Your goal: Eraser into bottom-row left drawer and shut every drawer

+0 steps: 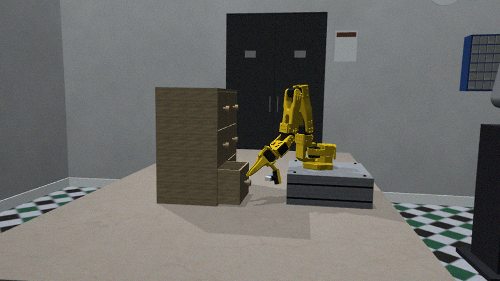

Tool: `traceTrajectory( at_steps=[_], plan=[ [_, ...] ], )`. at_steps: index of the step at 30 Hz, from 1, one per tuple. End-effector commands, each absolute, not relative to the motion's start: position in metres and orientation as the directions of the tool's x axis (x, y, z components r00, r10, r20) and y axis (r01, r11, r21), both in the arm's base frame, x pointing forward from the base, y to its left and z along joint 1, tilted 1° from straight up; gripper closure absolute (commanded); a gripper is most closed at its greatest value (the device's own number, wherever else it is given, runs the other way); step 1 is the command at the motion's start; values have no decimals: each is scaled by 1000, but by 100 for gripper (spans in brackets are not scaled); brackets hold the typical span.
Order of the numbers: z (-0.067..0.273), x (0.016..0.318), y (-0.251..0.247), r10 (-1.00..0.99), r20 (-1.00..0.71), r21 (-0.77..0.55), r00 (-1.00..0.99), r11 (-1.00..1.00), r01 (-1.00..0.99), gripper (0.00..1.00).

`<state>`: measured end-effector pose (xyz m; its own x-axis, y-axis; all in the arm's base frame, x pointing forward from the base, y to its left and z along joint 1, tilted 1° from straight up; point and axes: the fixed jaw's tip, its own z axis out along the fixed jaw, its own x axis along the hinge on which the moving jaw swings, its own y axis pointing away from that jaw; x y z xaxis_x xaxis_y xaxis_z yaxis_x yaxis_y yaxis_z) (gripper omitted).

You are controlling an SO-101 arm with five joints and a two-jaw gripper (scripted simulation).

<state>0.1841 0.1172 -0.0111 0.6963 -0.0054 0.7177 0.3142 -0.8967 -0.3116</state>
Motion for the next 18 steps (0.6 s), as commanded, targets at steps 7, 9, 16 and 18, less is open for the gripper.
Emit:
traceTrajectory(
  at_steps=[7, 9, 16, 18],
  plan=[
    [-2, 183, 119, 79, 696, -256, 714, -901, 349, 79],
    [0, 183, 119, 95, 691, -244, 717, -902, 356, 79],
    [5, 180, 117, 137, 676, -216, 724, -902, 373, 79],
    [7, 179, 116, 154, 670, -205, 726, -902, 380, 79]
  ],
)
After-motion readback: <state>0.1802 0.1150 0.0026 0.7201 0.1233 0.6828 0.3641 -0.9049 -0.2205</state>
